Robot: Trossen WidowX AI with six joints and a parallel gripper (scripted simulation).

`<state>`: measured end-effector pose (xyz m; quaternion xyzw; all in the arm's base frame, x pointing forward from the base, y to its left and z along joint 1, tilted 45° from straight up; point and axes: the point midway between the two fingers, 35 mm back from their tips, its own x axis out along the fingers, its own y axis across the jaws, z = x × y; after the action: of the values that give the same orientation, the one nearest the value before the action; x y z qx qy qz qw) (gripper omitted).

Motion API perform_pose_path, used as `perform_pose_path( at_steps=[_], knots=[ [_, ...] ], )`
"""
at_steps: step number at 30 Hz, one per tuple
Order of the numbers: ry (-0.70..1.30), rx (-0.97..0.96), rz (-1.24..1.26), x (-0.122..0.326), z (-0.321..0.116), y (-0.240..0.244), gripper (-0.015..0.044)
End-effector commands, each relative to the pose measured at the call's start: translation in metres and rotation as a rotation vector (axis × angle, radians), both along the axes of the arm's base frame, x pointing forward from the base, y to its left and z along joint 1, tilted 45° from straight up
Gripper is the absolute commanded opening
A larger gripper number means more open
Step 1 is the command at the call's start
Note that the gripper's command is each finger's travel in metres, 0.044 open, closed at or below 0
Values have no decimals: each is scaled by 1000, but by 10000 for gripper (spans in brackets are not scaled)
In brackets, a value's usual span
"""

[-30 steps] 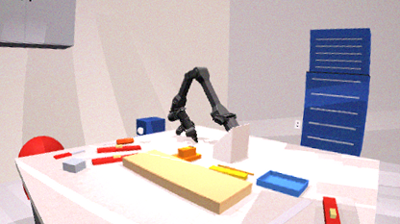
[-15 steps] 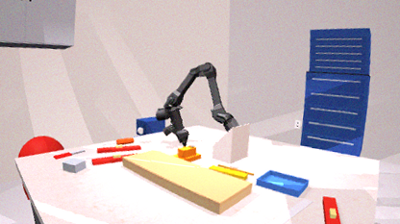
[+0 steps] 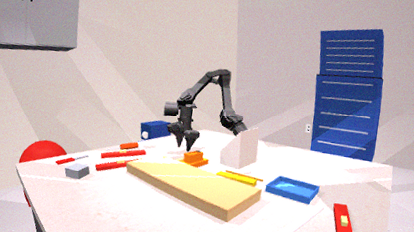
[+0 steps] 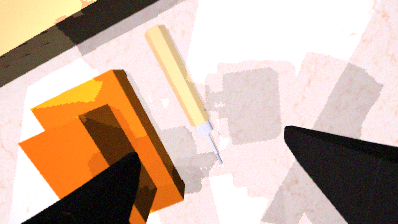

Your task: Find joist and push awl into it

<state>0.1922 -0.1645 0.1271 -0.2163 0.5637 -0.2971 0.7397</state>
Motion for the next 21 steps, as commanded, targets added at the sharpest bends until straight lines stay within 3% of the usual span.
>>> perform_pose_path(
  at_steps=[1, 7, 21],
  knots=[
    [7, -21, 121, 8, -19, 35, 440],
    [53, -65, 299, 6, -47, 76, 440],
    [54, -67, 304, 5, -44, 73, 440]
  ],
)
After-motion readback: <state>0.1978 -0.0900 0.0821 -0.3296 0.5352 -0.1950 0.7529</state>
